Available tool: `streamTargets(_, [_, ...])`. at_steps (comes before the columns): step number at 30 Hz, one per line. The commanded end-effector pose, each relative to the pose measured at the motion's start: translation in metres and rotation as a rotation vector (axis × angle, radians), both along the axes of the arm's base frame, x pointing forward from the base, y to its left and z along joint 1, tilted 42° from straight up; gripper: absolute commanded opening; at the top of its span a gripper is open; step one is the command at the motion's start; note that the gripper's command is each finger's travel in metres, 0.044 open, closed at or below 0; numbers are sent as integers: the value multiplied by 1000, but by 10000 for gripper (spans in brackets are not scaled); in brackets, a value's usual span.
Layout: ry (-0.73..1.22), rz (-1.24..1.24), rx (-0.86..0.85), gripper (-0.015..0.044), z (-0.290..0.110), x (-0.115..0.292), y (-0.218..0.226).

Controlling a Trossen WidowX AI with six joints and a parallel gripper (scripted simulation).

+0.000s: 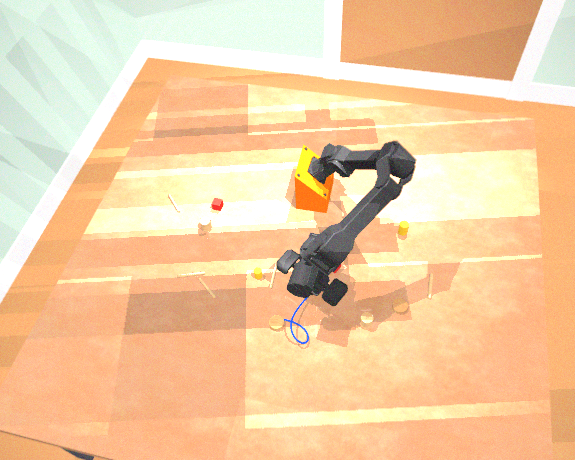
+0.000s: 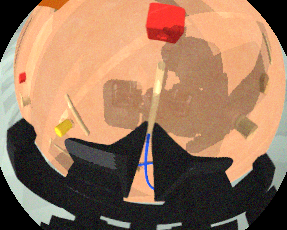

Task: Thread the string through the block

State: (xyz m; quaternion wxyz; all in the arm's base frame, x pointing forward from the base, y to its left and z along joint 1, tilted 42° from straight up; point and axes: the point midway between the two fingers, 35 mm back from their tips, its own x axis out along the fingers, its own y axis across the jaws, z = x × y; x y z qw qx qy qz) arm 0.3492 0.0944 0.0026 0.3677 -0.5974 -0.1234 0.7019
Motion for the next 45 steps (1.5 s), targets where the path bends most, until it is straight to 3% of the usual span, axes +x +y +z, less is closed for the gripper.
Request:
streamTargets(1, [4, -2, 4, 0, 1, -5, 2])
streamTargets(45, [4, -4, 4, 0, 11, -50, 14])
